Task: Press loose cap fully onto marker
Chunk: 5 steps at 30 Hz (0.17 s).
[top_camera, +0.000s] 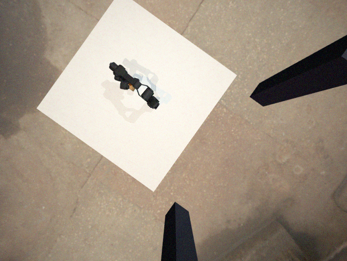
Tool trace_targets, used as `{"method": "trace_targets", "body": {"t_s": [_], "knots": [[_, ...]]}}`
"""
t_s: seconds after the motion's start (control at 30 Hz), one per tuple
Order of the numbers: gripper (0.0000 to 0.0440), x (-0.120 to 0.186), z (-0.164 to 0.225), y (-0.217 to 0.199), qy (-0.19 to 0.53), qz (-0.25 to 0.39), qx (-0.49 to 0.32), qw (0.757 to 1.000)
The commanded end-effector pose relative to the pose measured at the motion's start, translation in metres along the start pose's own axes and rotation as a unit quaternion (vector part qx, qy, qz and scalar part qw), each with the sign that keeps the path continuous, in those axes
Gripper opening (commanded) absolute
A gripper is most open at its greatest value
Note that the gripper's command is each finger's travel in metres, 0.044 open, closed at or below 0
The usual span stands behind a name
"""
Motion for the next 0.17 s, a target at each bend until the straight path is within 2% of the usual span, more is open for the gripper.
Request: {"method": "trace_targets", "body": {"t_s": [0.0,0.13], "knots": [[0.044,0.0087,-0.0004,0.0003,0.003,0.012,0.005,1.0],[0.0439,0.0173,-0.0009,0.0017,0.006,0.021,0.008,1.0]]}}
Point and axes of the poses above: the point midway between the two fingers, 35 mm back from their tips, its own x axis back along the fingers, its own y axis across the jaws, z = x × y, the point moved 8 cm from there along x, back along the fingers, and after that the axes turned 9 degrees about x, right-handed, at the moved point
